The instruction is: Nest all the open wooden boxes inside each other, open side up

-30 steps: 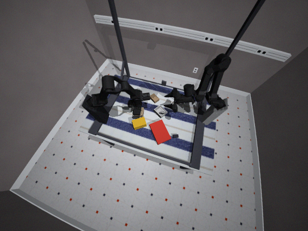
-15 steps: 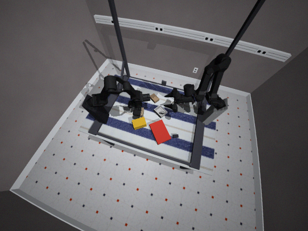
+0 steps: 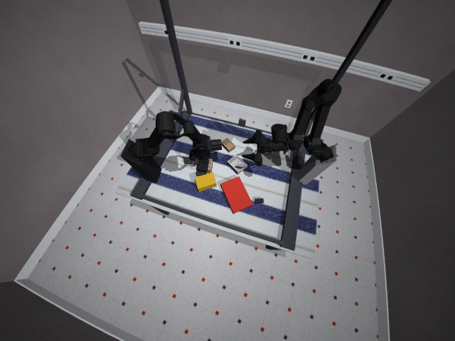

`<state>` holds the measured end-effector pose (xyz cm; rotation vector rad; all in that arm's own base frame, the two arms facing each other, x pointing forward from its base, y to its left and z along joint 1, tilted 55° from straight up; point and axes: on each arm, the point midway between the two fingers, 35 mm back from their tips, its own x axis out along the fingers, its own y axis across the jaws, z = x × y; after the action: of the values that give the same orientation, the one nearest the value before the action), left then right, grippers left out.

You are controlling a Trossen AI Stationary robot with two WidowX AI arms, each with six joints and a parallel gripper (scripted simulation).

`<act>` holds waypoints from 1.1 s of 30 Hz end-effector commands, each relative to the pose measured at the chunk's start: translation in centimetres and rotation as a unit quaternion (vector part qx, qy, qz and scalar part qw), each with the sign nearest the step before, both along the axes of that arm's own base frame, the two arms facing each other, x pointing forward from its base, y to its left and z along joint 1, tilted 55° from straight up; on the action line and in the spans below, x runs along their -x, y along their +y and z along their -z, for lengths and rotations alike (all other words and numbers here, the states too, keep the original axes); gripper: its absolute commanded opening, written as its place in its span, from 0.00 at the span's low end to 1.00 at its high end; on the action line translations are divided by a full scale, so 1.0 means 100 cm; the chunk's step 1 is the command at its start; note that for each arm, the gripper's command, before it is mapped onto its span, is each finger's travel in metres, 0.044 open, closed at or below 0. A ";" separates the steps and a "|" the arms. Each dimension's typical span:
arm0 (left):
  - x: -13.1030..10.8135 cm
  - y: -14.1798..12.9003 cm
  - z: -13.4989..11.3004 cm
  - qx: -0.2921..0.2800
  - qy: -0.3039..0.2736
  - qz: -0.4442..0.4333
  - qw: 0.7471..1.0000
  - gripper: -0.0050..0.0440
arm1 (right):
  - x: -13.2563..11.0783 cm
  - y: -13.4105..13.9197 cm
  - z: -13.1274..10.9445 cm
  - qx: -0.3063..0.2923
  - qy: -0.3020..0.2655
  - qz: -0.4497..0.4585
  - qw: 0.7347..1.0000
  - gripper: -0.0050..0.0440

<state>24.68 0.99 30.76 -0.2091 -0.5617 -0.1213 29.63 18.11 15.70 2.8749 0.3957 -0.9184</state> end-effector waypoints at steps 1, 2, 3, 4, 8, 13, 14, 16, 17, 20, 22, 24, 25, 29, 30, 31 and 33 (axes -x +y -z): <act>0.002 0.001 -0.004 -0.001 -0.007 -0.001 1.000 0.92 | -0.004 0.002 -0.006 -0.006 -0.007 -0.001 1.000 0.34; 0.002 0.001 -0.004 -0.001 -0.007 -0.001 1.000 0.92 | -0.004 0.002 -0.006 -0.006 -0.007 -0.001 1.000 0.34; 0.002 0.001 -0.004 -0.001 -0.007 -0.001 1.000 0.92 | -0.004 0.002 -0.004 -0.005 -0.006 -0.001 1.000 0.34; 0.002 0.001 -0.004 -0.001 -0.007 -0.001 1.000 0.92 | -0.004 0.001 -0.002 -0.004 -0.004 -0.001 1.000 0.34; 0.002 0.001 -0.004 -0.001 -0.007 -0.001 1.000 0.92 | -0.007 0.002 0.000 -0.004 -0.005 -0.001 1.000 0.34; 0.002 0.001 -0.004 -0.001 -0.007 -0.001 1.000 0.92 | -0.011 0.003 0.002 -0.004 -0.005 -0.001 1.000 0.34; 0.002 0.001 -0.004 -0.001 -0.007 -0.001 1.000 0.92 | -0.011 0.003 0.002 -0.004 -0.005 -0.001 1.000 0.34; 0.002 0.001 -0.004 -0.001 -0.007 -0.001 1.000 0.92 | -0.012 0.004 0.003 -0.005 -0.005 -0.001 1.000 0.34; 0.002 0.001 -0.004 -0.001 -0.007 -0.001 1.000 0.92 | -0.013 0.004 0.003 -0.005 -0.006 -0.001 1.000 0.34; 0.002 0.001 -0.004 -0.001 -0.007 -0.001 1.000 0.92 | -0.016 0.005 0.004 -0.005 -0.007 -0.001 1.000 0.34; 0.002 0.001 -0.004 -0.001 -0.007 -0.001 1.000 0.92 | -0.017 0.005 0.005 -0.005 -0.007 -0.001 1.000 0.34; 0.002 0.001 -0.004 -0.001 -0.007 -0.001 1.000 0.92 | -0.019 0.006 0.006 -0.005 -0.007 -0.001 1.000 0.34; 0.002 0.001 -0.004 -0.001 -0.007 -0.001 1.000 0.92 | -0.019 0.006 0.006 -0.005 -0.007 -0.001 1.000 0.34; 0.002 0.001 -0.004 -0.001 -0.007 -0.001 1.000 0.92 | -0.022 0.007 0.009 -0.005 -0.006 -0.001 1.000 0.34; 0.002 0.001 -0.004 -0.001 -0.007 -0.001 1.000 0.92 | -0.023 0.007 0.009 -0.005 -0.006 -0.001 1.000 0.34; 0.002 0.001 -0.004 -0.001 -0.007 -0.001 1.000 0.92 | -0.023 0.007 0.009 -0.005 -0.006 -0.001 1.000 0.34; 0.002 0.001 -0.004 -0.001 -0.007 -0.001 1.000 0.92 | -0.023 0.007 0.010 -0.005 -0.006 -0.001 1.000 0.34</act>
<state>24.68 0.99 30.76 -0.2091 -0.5617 -0.1213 31.72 18.69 14.20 2.8749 0.3951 -0.9189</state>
